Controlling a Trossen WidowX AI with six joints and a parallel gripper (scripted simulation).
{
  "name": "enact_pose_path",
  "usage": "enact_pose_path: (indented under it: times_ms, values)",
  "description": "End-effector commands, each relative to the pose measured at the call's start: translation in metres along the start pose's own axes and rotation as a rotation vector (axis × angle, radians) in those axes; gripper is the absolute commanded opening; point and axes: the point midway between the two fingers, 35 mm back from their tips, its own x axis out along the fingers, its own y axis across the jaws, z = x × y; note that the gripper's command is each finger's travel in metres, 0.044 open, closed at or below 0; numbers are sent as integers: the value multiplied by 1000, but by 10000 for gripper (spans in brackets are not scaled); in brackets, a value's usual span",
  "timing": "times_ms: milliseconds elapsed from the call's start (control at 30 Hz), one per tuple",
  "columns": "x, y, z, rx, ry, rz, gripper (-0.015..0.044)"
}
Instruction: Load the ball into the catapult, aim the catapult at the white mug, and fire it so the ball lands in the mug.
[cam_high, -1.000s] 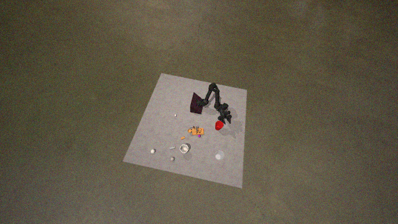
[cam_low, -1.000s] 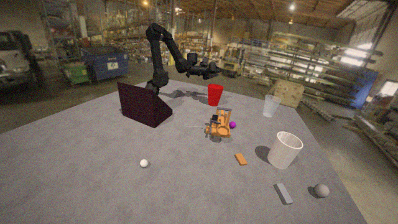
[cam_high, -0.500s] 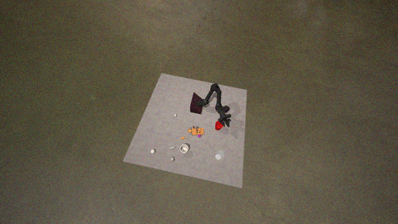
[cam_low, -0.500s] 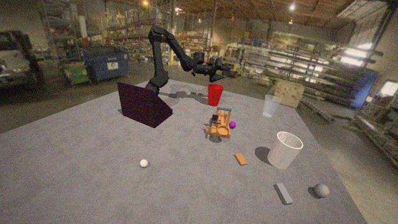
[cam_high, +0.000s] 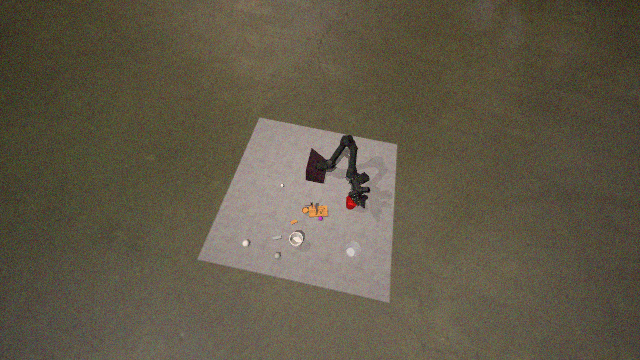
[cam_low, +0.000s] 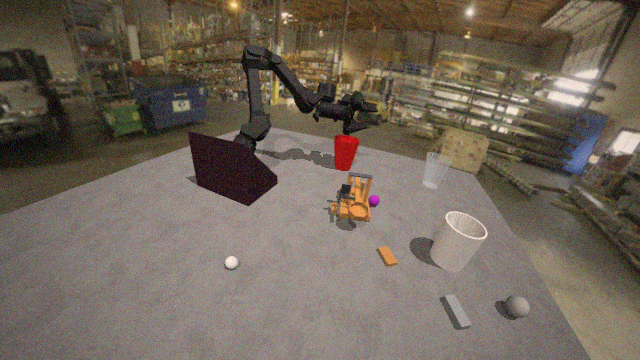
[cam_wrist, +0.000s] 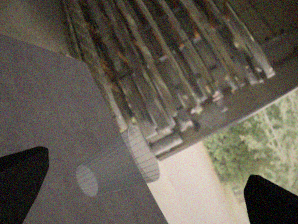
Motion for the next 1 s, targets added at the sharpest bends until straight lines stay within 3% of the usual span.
enact_pose_path:
  times_ms: [0,800,967]
  values:
    - [2,-9,-3,16,13,-28,440]
    - [35,-57,-48,-251,258,-58,440]
    - [42,-60,-68,-369,353,6,440]
